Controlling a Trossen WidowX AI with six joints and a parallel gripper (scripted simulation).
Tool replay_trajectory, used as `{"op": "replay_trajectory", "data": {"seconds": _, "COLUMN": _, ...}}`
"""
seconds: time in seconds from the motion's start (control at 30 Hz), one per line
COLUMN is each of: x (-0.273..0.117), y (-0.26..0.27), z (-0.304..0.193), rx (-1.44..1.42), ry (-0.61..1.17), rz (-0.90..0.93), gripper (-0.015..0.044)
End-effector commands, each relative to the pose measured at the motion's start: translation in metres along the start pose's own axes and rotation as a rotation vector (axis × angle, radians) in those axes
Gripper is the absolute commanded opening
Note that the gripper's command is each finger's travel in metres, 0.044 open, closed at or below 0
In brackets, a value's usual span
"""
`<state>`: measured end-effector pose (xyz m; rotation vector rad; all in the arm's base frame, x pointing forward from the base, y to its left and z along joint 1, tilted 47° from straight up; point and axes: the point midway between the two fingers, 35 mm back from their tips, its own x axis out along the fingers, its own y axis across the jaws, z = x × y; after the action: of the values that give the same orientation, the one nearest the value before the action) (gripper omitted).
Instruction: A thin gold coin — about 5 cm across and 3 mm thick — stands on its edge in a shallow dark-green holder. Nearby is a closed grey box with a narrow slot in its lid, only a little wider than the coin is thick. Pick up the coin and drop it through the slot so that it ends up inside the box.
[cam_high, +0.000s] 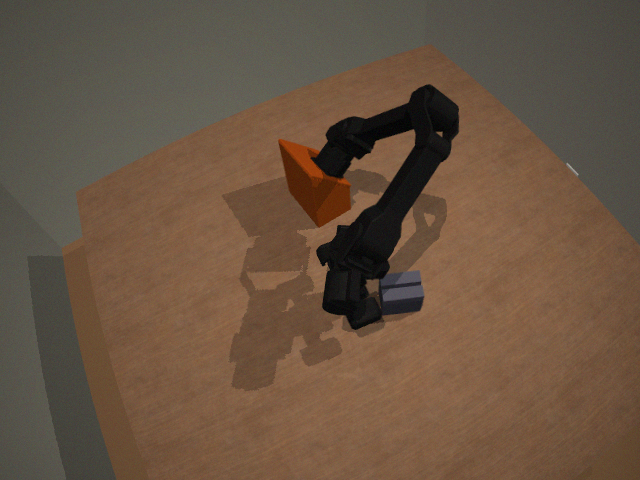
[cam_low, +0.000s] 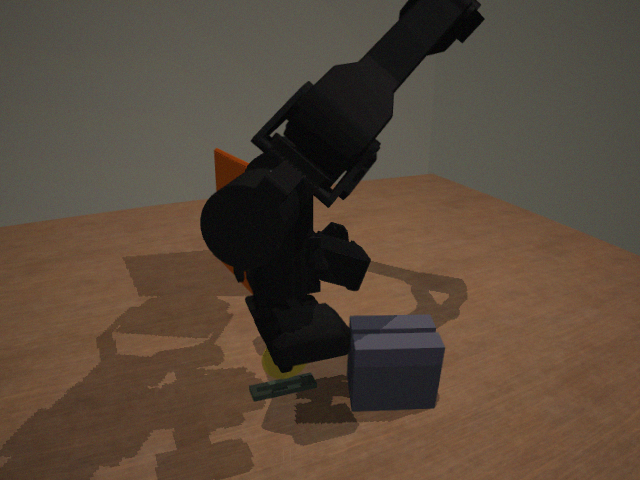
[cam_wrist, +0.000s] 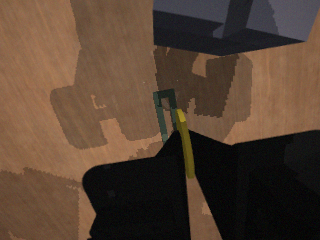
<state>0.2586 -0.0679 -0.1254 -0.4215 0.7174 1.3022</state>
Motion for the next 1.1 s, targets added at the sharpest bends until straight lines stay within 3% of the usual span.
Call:
{"op": "replay_trajectory", "data": {"seconds": 0.0, "x": -0.012, "y": -0.005, "z": -0.002, "rx": -0.012, "ry": 0.011, "rz": -0.009, "gripper": 0.0000}}
{"op": "replay_trajectory", "data": {"seconds": 0.9, "x": -0.075, "y": 0.004, "z": -0.002, "rx": -0.022, "ry": 0.005, "rz": 0.018, "gripper": 0.0000}}
{"op": "replay_trajectory", "data": {"seconds": 1.07, "x": -0.075, "y": 0.007, "z": 0.001, "rx": 0.096, "ry": 0.006, "rz": 0.018, "gripper": 0.0000}}
